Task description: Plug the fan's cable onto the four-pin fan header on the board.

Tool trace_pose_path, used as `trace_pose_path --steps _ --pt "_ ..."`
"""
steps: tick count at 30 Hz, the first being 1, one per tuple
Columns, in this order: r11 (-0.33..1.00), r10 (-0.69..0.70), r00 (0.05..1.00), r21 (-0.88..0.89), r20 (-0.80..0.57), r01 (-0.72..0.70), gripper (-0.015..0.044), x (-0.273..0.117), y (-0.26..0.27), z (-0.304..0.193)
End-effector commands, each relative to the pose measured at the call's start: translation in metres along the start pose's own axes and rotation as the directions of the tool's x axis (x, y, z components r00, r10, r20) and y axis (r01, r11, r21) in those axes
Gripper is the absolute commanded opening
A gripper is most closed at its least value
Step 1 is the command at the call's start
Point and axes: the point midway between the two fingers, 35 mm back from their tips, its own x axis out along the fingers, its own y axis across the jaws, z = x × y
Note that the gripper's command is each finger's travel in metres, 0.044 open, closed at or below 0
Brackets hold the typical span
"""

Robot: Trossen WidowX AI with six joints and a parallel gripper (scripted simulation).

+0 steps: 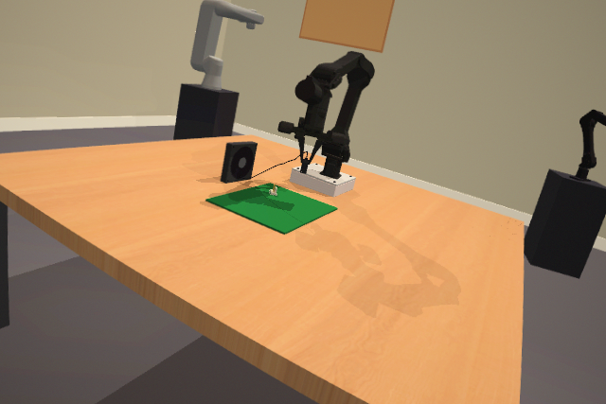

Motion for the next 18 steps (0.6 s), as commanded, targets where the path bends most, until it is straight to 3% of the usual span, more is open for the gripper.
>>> trace_pose_path --steps 1,18 --pt "0.997 0.001 1.000 -0.073 0.003 0.000 0.0000 -0.004 0.003 -0.005" --pt "0.794 0.008 0.996 -0.606 0.091 0.049 0.0000 -0.006 0.037 -0.034"
